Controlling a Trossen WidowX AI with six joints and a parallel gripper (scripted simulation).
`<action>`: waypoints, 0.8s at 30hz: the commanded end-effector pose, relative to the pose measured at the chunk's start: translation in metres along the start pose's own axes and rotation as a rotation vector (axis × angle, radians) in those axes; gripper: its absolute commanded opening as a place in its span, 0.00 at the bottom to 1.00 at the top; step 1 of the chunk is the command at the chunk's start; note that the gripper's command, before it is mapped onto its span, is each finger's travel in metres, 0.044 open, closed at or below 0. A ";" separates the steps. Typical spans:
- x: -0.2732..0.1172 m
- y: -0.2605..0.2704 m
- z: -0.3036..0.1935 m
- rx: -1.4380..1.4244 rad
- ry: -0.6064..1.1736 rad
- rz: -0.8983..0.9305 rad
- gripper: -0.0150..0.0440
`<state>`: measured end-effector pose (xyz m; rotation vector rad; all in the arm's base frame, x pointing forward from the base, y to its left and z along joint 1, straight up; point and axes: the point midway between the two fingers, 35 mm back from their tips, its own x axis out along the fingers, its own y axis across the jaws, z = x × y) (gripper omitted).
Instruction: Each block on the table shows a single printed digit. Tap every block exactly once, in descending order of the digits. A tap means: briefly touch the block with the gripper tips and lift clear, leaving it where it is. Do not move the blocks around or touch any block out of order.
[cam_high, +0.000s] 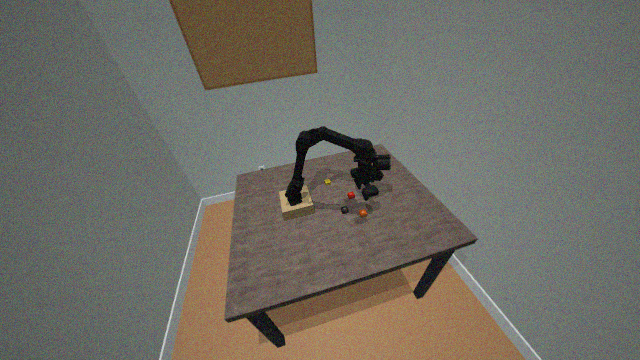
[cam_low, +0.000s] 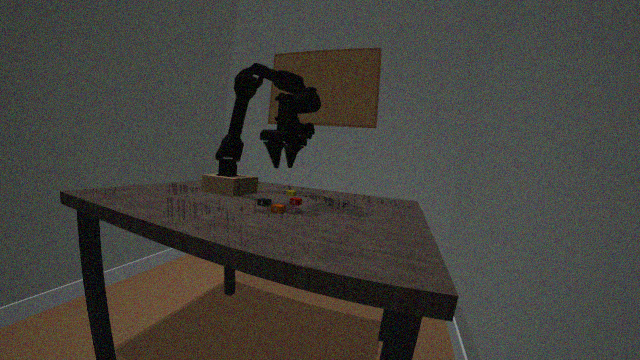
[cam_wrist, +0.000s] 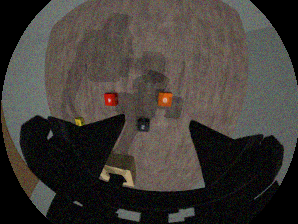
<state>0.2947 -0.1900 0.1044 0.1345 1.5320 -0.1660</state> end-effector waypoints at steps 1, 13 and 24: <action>0.002 -0.007 0.001 -0.016 0.008 0.004 0.93; 0.002 -0.007 0.001 -0.016 0.008 0.004 0.93; 0.001 0.080 -0.006 -0.008 0.007 0.007 0.93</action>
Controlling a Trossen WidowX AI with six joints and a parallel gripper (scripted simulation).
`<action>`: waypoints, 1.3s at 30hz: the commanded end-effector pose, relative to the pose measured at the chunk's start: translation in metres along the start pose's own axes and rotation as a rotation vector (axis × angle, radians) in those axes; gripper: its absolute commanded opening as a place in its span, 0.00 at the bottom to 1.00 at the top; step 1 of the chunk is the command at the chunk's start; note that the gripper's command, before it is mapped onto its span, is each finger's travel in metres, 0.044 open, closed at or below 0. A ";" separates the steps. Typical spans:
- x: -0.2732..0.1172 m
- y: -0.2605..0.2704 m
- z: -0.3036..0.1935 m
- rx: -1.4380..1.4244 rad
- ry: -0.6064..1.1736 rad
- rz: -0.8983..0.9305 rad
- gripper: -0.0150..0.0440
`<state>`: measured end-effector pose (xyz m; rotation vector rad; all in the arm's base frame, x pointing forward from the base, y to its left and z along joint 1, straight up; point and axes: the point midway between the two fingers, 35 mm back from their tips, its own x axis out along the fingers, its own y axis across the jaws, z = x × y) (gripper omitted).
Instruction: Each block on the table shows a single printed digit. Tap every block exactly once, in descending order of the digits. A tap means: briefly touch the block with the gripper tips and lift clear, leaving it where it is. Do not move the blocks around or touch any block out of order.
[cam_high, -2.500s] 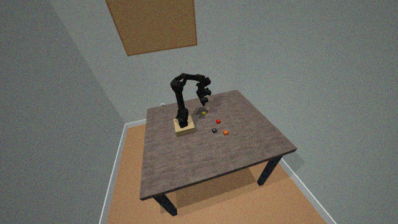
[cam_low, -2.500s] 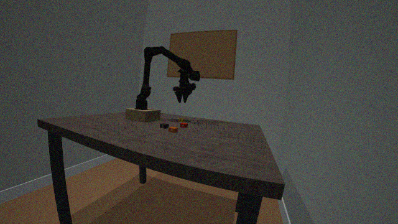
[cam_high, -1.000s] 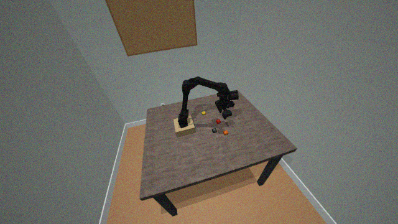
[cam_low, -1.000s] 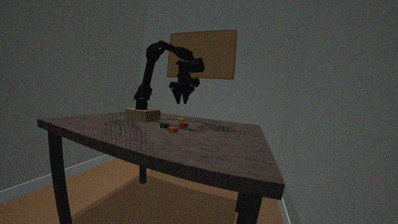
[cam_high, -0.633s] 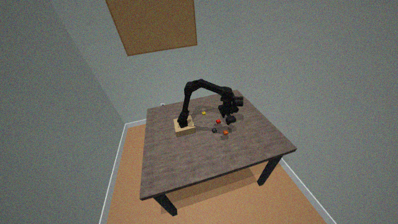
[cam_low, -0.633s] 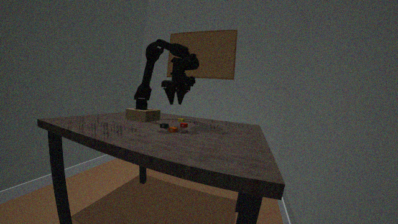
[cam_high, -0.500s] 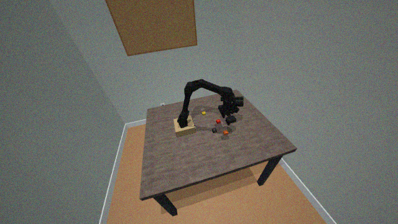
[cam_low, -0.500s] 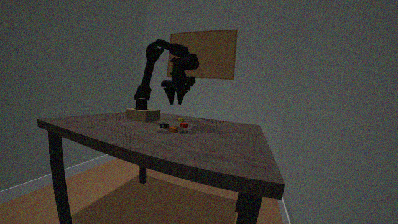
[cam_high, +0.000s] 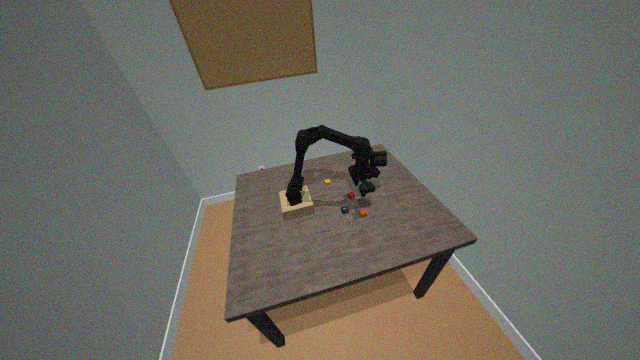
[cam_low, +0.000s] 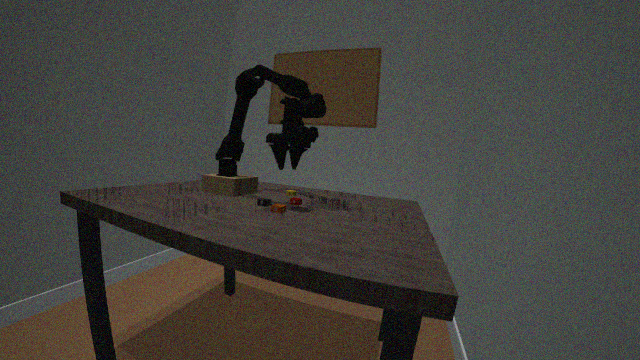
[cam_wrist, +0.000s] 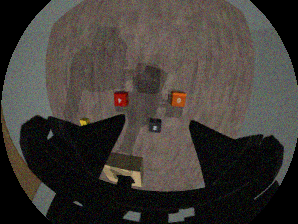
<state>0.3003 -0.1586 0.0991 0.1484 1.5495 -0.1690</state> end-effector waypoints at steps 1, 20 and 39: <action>-0.003 0.064 -0.009 -0.021 -0.011 0.005 0.93; 0.079 0.087 -0.016 -0.026 -0.009 0.010 0.35; 0.089 0.087 -0.016 -0.026 -0.009 0.010 0.29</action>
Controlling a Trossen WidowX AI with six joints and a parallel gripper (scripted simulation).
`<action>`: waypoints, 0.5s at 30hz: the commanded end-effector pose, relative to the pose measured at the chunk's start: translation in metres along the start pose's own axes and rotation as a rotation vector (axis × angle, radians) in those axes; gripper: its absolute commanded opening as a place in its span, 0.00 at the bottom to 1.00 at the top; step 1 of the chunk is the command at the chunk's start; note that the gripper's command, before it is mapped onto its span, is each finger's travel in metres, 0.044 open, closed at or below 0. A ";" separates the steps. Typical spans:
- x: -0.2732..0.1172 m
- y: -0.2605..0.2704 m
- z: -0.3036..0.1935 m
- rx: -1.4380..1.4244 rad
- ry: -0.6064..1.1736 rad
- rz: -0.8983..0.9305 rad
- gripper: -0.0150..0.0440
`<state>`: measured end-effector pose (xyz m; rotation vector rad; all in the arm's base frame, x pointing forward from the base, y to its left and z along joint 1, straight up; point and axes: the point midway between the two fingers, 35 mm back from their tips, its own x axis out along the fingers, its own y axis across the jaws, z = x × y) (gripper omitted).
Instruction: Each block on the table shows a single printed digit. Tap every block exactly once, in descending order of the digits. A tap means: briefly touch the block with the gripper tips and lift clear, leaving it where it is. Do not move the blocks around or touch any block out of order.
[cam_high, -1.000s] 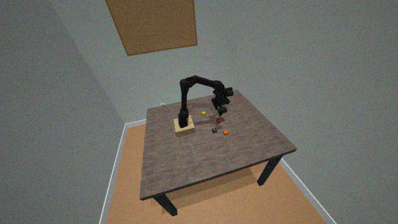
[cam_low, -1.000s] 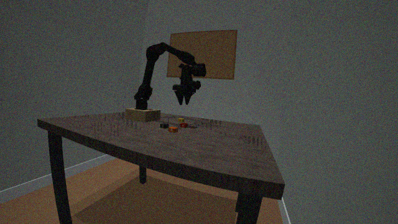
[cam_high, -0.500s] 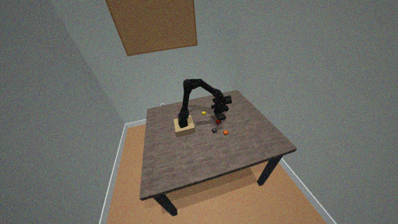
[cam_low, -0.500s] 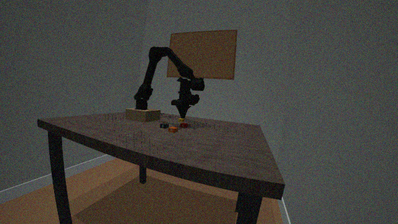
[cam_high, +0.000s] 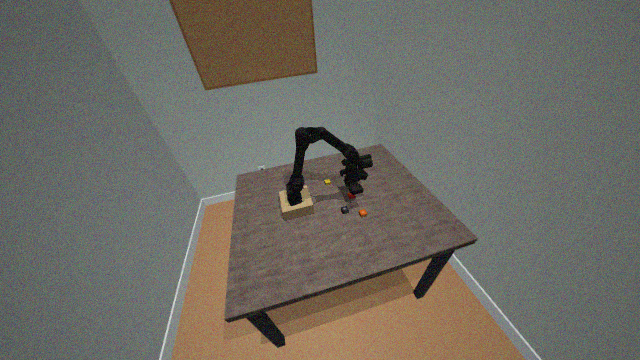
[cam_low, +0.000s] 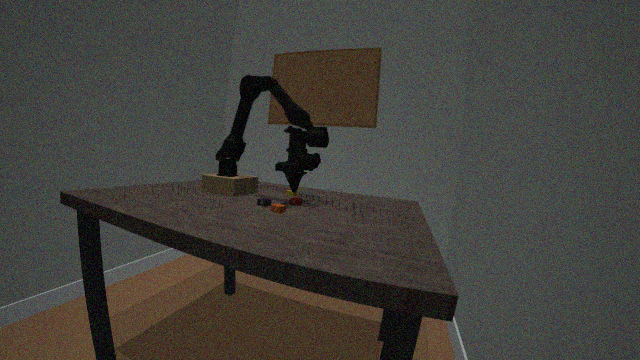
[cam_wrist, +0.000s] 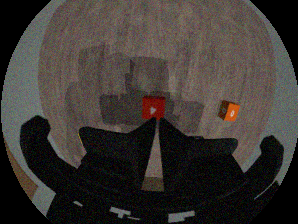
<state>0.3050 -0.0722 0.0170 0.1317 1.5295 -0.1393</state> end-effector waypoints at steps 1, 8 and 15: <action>0.010 0.000 -0.002 0.003 0.011 -0.001 0.29; 0.021 0.000 -0.002 0.003 0.012 -0.001 0.29; 0.028 0.000 -0.002 0.003 0.012 -0.001 0.29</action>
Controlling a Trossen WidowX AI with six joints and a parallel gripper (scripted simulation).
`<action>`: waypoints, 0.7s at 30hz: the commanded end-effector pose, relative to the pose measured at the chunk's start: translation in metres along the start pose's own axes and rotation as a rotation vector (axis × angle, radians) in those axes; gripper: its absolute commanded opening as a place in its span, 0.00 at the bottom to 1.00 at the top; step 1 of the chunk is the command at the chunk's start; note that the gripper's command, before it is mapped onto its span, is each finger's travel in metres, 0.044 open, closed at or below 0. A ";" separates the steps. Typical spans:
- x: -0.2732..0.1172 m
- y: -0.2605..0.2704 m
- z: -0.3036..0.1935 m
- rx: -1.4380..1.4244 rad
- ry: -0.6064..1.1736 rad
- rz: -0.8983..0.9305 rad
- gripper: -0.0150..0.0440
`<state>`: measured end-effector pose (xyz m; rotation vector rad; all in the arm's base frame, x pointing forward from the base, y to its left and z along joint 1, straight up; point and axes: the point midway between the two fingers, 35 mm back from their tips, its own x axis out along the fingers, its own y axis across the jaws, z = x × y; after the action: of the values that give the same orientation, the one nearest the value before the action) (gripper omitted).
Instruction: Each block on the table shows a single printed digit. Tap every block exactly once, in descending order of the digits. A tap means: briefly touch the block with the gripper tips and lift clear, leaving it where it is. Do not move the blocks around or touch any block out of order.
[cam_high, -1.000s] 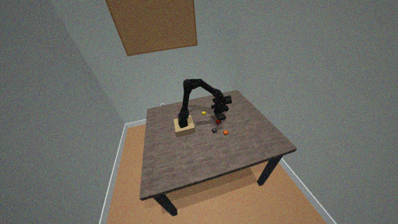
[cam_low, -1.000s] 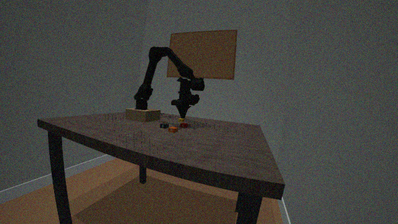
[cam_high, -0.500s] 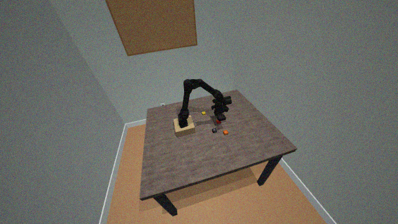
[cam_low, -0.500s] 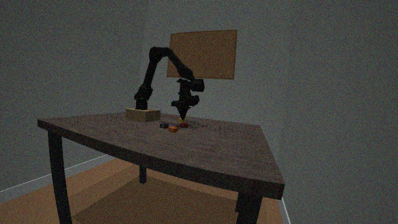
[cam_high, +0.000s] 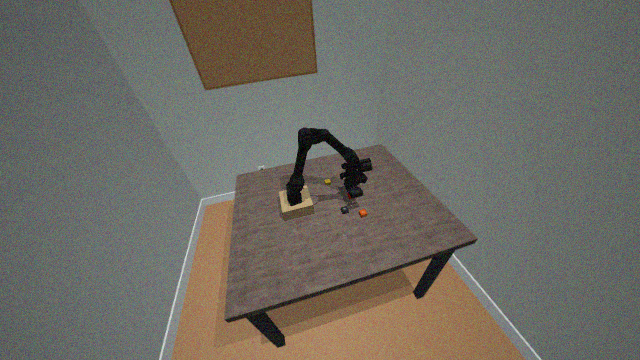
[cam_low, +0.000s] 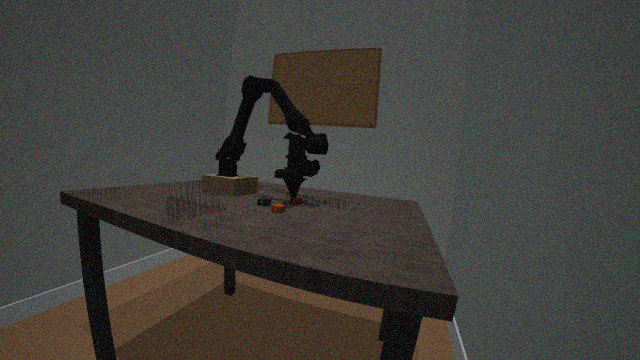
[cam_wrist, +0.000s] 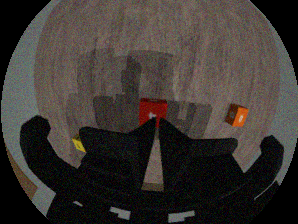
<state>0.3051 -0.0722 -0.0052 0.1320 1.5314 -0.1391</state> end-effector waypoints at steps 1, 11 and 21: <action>0.006 0.000 -0.002 0.003 0.010 -0.001 0.29; -0.025 0.000 -0.001 0.003 0.010 -0.001 0.29; -0.103 0.000 0.000 0.003 0.009 -0.001 0.29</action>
<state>0.3002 -0.0710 0.0537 0.1380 1.5786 -0.1348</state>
